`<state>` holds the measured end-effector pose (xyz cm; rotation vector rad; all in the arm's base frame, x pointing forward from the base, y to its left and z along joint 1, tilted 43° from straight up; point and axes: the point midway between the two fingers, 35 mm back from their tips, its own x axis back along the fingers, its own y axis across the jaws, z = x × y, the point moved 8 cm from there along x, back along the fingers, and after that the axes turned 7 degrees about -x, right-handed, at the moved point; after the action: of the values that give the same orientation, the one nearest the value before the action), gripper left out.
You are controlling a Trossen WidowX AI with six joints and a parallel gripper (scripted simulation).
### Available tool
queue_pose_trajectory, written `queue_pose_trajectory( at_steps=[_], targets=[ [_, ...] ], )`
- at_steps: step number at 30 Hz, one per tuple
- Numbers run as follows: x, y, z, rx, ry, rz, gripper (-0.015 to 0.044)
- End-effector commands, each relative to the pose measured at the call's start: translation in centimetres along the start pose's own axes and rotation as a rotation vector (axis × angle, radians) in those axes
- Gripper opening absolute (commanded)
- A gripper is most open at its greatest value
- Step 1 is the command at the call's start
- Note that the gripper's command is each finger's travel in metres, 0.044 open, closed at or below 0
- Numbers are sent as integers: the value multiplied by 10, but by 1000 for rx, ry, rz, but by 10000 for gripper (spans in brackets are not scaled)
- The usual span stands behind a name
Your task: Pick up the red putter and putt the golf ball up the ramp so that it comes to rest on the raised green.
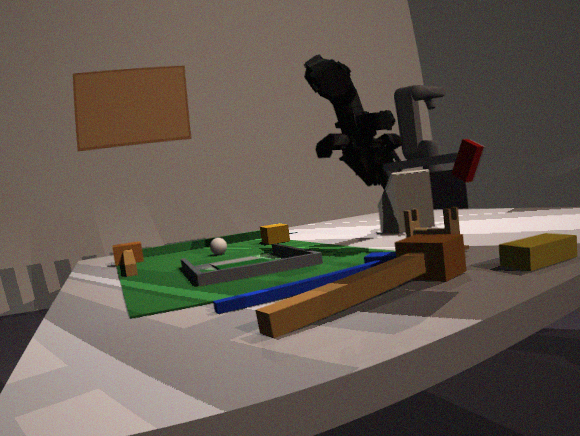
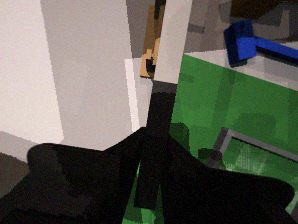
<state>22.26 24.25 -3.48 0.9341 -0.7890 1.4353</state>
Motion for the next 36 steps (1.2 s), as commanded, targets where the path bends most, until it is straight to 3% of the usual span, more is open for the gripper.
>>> queue_pose_trajectory(
  at_steps=[1,19,36],
  targets=[
    [4,-6,11,-58,3,-1,0],
    [58,-48,130,-653,30,65,0],
    [95,-41,253,-1225,93,154,0]
  ],
)
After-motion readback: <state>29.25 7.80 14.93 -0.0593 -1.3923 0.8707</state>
